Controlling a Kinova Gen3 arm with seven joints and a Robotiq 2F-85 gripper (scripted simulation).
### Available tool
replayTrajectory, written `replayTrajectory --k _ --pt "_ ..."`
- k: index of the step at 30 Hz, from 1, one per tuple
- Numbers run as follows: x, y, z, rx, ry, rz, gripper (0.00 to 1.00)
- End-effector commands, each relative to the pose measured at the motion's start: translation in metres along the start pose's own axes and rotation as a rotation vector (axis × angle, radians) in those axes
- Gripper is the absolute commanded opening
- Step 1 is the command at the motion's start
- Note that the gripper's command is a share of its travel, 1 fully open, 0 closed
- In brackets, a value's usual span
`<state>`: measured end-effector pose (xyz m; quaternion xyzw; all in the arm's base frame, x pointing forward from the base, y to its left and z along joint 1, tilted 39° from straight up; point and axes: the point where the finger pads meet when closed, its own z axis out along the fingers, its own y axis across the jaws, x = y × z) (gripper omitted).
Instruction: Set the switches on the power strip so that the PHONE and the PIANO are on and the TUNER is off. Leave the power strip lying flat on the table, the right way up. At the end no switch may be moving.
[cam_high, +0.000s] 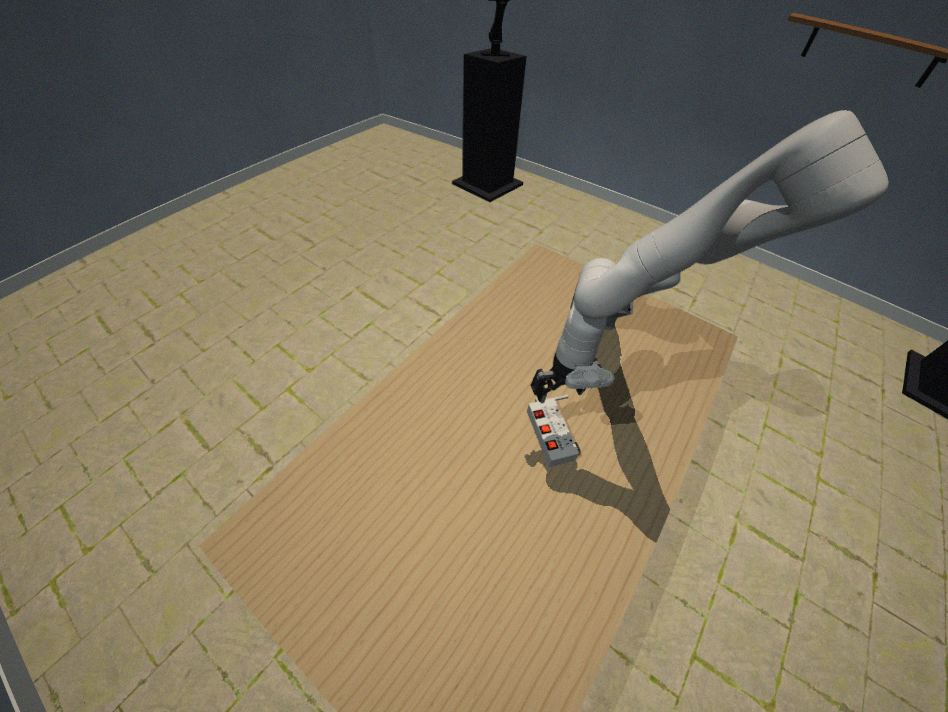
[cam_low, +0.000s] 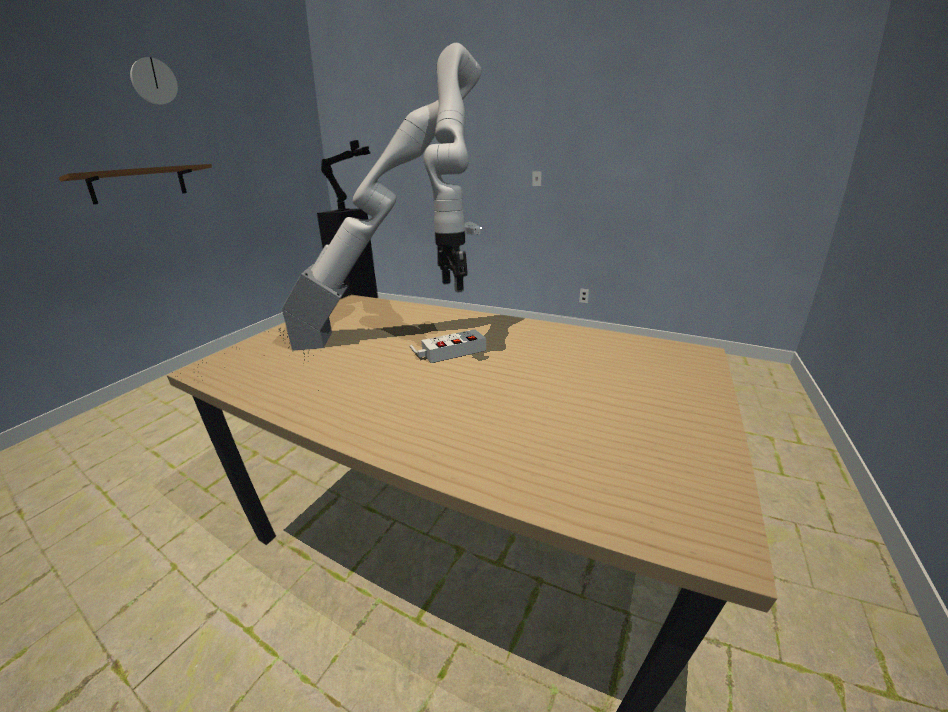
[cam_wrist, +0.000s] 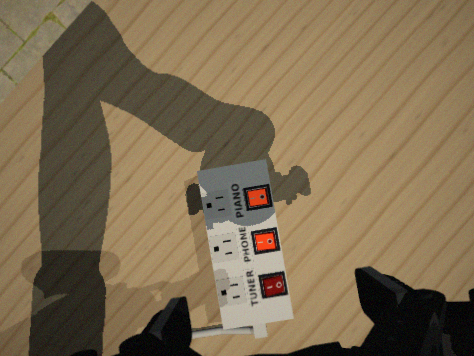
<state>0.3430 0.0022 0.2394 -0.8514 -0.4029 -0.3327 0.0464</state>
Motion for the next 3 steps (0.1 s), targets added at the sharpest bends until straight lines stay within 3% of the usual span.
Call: replayTrajectory --k 1,3 --pt "0.0 0.0003 -0.0002 -0.001 0.0 0.0 1.0" --pt "0.0 0.0003 -0.0002 -0.001 0.0 0.0 1.0"
